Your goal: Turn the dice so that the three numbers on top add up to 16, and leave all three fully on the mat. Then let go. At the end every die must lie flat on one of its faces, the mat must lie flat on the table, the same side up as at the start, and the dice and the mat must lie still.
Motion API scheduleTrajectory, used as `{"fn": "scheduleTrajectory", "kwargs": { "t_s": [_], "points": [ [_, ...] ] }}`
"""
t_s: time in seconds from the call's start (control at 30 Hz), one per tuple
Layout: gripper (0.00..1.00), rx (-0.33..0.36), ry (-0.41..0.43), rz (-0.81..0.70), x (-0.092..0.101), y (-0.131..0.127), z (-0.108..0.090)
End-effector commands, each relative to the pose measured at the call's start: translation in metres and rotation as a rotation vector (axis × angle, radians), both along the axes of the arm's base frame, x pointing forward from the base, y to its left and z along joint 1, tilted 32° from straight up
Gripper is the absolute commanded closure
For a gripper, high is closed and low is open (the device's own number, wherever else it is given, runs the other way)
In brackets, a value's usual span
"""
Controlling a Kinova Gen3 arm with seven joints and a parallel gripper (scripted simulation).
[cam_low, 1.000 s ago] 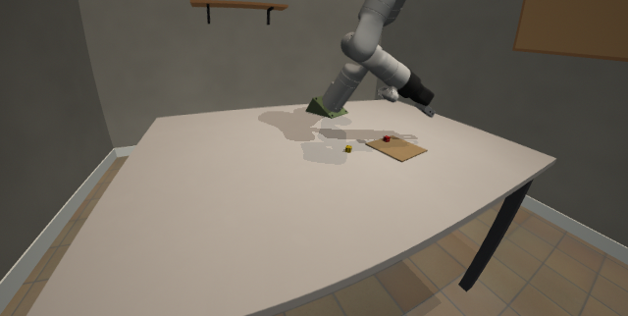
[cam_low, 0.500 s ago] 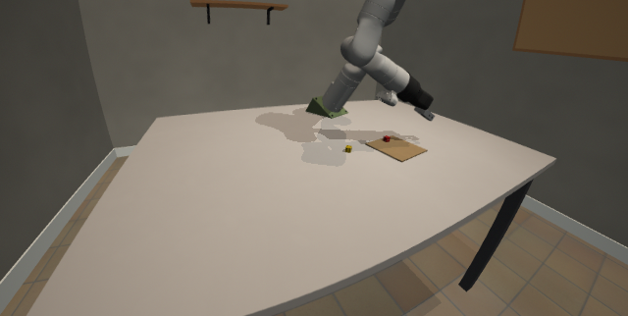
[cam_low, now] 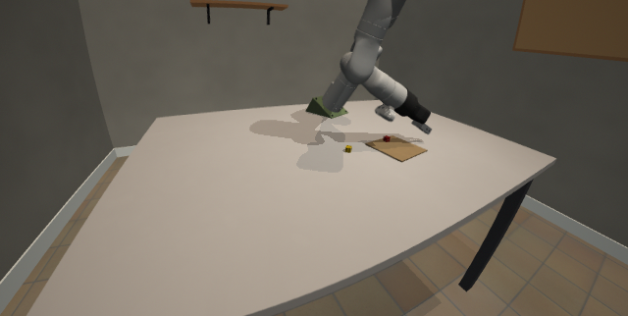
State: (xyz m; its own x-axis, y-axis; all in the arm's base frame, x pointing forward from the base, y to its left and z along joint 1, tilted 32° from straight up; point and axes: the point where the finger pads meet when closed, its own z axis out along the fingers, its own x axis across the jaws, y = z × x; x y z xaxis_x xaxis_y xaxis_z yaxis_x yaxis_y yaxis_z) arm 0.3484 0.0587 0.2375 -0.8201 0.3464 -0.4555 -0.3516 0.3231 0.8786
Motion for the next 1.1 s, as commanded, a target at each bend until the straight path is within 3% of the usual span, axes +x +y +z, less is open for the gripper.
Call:
{"fn": "scheduleTrajectory", "kwargs": {
  "t_s": [0.0, 1.07],
  "points": [
    [0.66, 0.021, 0.011, 0.010, 0.0029, 0.0050, -0.0087],
    [0.66, 0.021, 0.011, 0.010, 0.0076, 0.0061, -0.0162]
  ]
}}
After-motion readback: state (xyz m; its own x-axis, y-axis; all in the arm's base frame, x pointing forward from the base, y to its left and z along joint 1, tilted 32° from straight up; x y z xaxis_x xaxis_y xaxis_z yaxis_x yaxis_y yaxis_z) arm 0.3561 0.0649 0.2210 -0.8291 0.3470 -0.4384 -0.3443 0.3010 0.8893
